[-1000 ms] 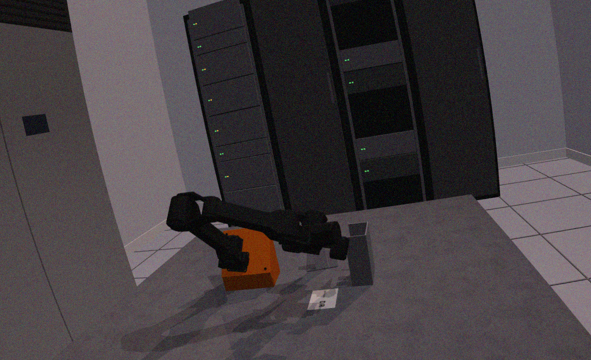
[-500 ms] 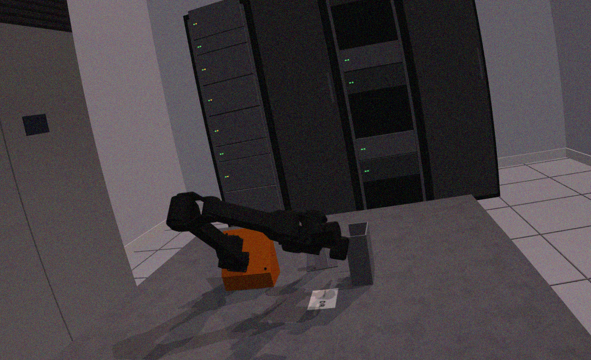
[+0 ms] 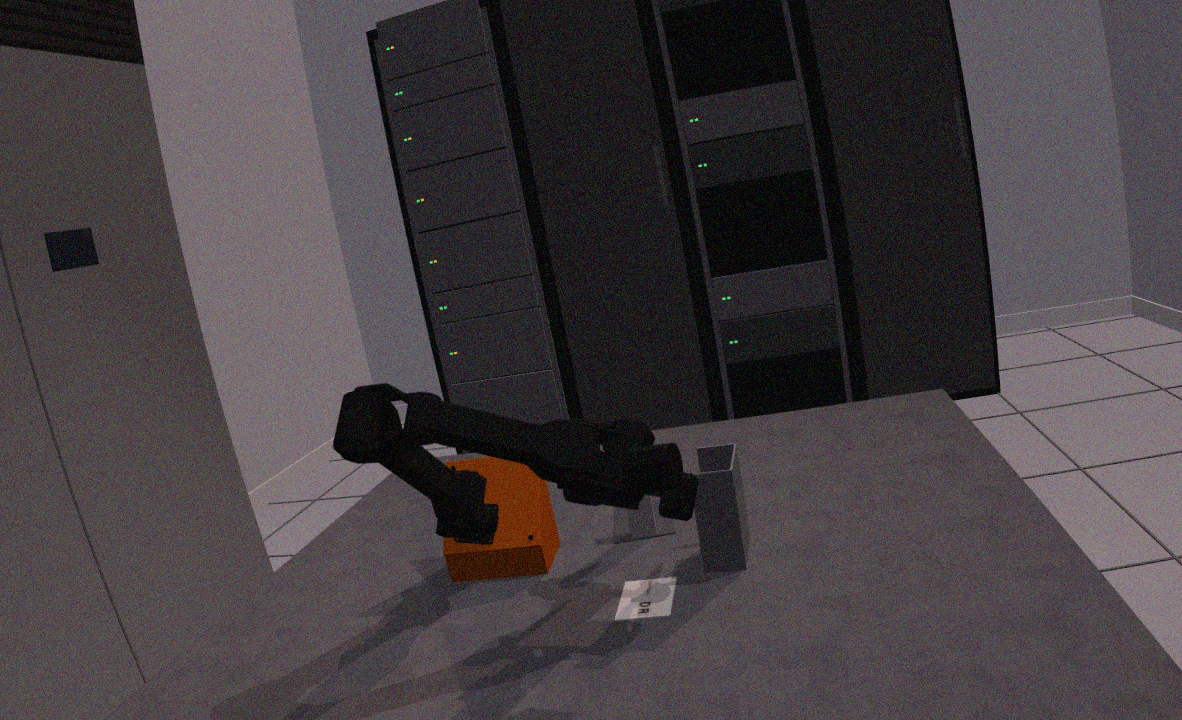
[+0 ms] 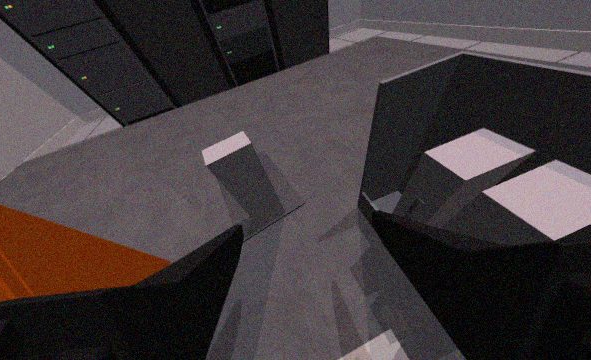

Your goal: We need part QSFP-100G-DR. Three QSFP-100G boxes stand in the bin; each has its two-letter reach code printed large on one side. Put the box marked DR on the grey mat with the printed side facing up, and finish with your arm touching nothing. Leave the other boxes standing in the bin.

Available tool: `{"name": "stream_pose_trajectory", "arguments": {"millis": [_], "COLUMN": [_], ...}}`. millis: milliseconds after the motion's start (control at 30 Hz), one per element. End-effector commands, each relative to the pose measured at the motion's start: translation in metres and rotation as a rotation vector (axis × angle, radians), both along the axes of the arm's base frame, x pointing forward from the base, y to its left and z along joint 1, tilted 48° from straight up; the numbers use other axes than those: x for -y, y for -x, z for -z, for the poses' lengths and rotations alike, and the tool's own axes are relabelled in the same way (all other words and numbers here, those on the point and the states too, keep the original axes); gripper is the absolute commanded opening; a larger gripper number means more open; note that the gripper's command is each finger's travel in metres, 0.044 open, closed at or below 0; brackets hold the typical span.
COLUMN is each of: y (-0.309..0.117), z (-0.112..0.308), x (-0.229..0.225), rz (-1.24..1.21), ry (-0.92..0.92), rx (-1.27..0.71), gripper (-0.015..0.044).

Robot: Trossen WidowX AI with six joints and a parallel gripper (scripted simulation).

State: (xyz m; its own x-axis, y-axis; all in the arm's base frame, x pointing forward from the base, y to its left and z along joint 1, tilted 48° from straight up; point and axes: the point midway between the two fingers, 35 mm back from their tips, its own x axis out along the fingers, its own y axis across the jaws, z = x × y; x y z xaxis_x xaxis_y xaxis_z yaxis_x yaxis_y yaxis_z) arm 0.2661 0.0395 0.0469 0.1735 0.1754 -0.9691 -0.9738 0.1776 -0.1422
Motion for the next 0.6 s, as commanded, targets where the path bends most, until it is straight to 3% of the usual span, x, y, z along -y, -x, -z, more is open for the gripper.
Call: {"name": "stream_pose_trajectory", "arguments": {"millis": [0, 567], "y": [0.007, 0.022], "z": [0.007, -0.01], "x": [0.0, -0.002], "rz": [0.005, 0.021], "ry": [0.013, 0.042], "rx": [-0.059, -0.169], "gripper": [0.044, 0.044]}}
